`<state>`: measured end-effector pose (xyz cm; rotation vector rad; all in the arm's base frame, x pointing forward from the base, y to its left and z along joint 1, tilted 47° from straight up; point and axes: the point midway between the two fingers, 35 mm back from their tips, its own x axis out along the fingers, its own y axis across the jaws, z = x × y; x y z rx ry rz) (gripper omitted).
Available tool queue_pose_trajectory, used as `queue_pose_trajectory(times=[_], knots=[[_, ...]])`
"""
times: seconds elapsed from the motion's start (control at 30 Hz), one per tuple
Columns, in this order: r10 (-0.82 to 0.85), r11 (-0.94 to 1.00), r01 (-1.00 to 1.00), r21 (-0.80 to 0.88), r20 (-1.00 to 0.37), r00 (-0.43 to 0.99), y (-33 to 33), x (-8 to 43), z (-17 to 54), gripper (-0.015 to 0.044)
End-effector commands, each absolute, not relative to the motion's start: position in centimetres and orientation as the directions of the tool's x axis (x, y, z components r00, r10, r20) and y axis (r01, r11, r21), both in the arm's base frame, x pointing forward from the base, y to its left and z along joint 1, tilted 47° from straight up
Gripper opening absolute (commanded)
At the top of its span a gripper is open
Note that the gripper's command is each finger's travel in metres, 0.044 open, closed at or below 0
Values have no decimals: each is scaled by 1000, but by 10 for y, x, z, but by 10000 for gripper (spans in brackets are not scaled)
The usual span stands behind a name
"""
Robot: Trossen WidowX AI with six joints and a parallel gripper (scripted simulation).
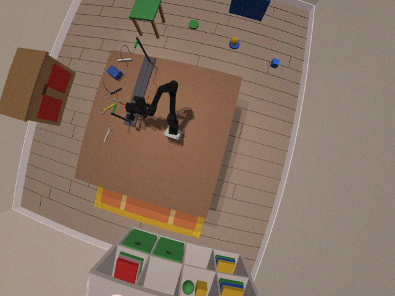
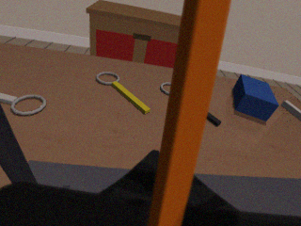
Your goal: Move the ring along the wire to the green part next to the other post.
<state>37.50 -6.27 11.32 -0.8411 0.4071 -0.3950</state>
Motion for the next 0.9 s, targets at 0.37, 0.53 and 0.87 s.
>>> queue_pose_trajectory(times=[0.37,0.53,0.87], knots=[[-485,621,174,-764,-201,851,-51,375,98,-150],[-484,622,174,-763,-201,851,-47,375,94,-150],[-484,623,173,-763,-201,852,-40,376,87,-150]])
